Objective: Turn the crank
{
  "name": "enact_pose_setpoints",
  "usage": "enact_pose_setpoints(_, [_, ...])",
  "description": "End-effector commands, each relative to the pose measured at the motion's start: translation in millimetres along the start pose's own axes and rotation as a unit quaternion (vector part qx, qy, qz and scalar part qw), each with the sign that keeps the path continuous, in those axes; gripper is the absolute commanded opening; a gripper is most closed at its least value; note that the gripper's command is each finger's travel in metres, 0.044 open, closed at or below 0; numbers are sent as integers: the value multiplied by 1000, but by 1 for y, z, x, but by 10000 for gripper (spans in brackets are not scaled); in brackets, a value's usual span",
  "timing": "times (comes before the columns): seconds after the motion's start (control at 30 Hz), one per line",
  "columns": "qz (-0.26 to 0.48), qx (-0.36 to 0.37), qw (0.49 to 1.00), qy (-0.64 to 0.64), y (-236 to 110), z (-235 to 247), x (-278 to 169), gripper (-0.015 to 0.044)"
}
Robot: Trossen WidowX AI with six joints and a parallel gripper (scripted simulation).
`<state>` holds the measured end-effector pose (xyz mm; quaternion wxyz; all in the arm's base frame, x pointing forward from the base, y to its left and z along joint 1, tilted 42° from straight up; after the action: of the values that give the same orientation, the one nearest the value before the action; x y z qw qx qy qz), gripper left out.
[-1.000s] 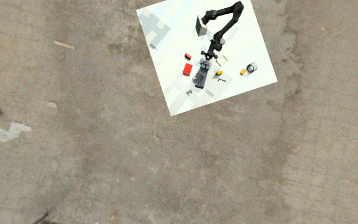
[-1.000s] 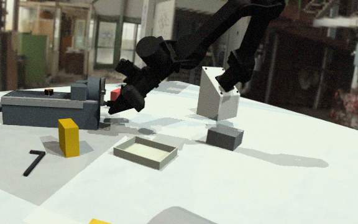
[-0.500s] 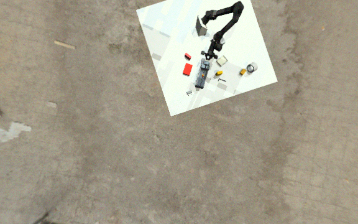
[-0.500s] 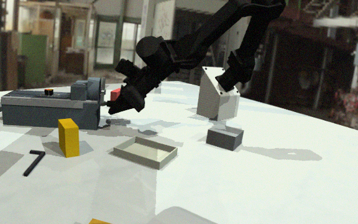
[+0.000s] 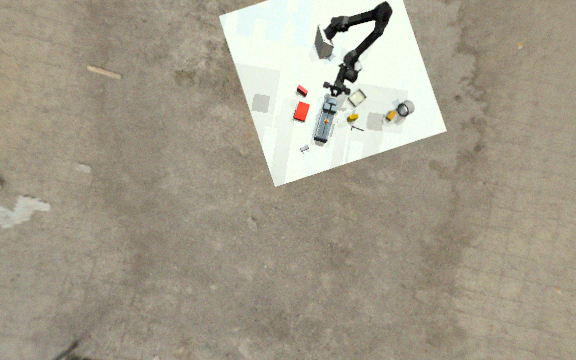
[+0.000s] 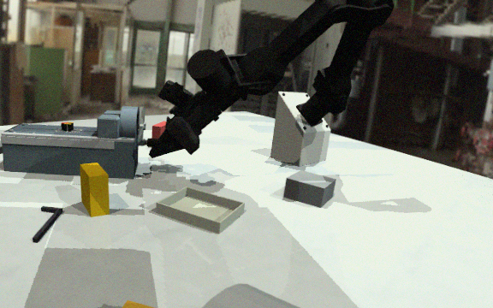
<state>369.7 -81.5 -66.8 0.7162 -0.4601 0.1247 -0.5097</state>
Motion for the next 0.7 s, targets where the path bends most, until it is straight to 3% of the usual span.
enact_pose_setpoints(0.0, [-1, 11, 1000, -3, -1, 9, 1, 0])
enact_pose_setpoints(0.67, [-1, 11, 1000, -3, -2, 11, 2, 0])
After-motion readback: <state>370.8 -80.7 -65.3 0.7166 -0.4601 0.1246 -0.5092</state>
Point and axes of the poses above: the point midway between the two fingers, 35 mm back from their tips, its own y axis out along the fingers, its own z axis across the jaws, x = y × z, the point moved 1 cm from there along -y, back along the fingers, and after that the axes turned 2 degrees about -y, right-handed, at the moved point
